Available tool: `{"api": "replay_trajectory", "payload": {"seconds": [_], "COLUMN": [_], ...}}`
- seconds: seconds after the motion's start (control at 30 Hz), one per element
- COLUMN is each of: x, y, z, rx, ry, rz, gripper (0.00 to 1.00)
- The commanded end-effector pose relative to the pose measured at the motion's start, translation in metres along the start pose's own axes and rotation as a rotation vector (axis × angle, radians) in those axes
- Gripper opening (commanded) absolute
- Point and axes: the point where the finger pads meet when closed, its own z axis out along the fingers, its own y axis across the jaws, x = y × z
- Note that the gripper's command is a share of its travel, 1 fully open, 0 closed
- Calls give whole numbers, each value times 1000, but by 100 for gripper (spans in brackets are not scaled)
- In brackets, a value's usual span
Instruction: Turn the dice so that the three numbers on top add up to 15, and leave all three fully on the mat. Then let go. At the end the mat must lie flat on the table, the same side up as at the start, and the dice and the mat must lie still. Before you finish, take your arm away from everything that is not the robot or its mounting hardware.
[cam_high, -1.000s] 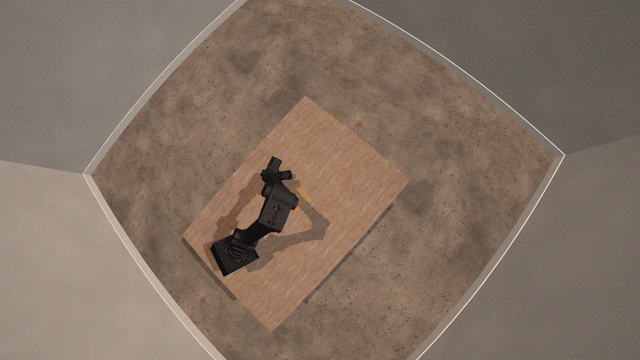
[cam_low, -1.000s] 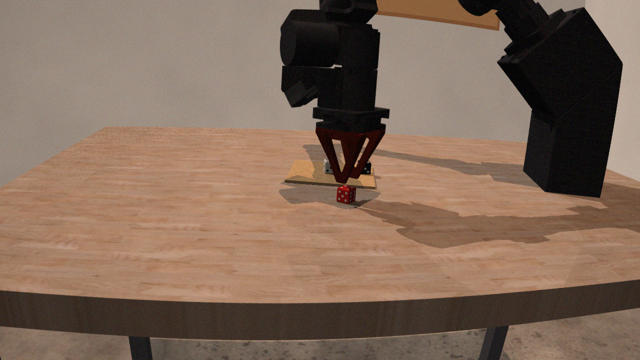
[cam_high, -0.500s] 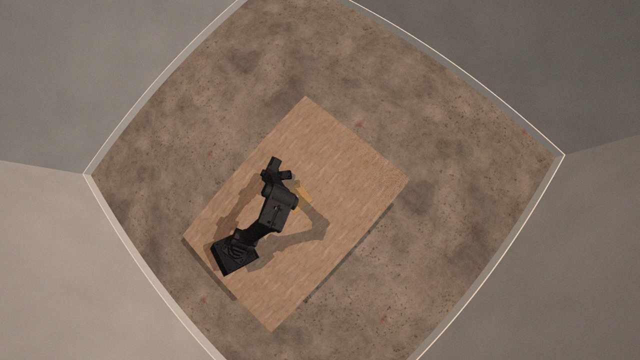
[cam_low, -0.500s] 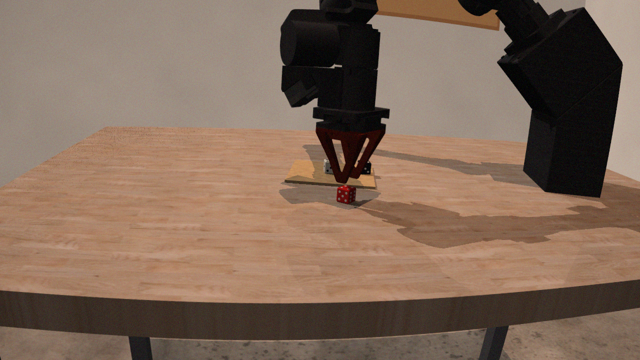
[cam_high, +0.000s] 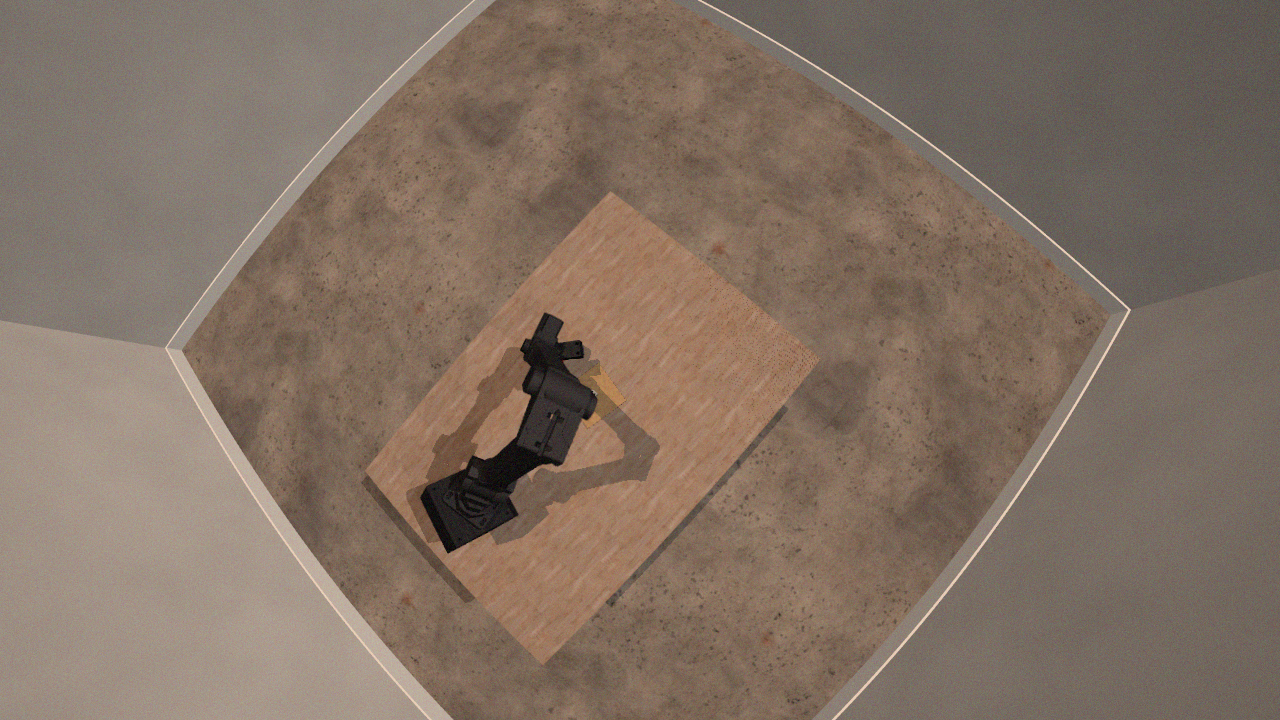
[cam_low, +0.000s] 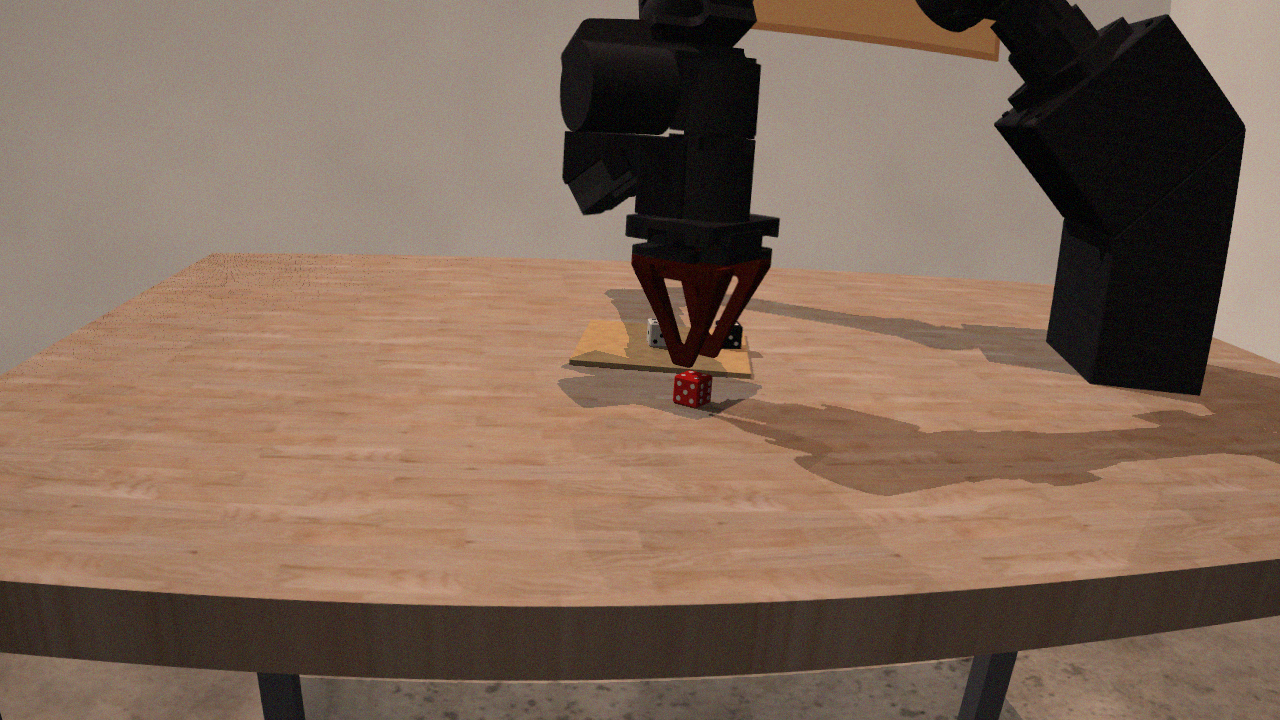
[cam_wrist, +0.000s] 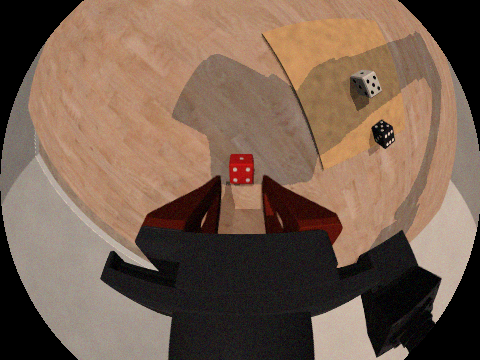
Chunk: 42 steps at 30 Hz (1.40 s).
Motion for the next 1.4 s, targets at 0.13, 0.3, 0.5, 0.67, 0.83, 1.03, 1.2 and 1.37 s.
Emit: {"api": "replay_trajectory", "payload": {"seconds": [0.13,0.3,0.5,0.67,0.83,1.03,1.2,1.37], "x": [1,1,1,1,1,-6,-5,-5], "y": [12,12,12,12,12,6,6,5], "z": [1,1,1,1,2,10,17,22], "rx": [-16,-16,-16,-16,-17,-6,-5,-4], "ry": [-5,-5,-5,-5,-6,-11,-10,-10], "rz": [5,5,5,5,7,5,4,4], "gripper": [34,34,34,34,34,34,34,34]}}
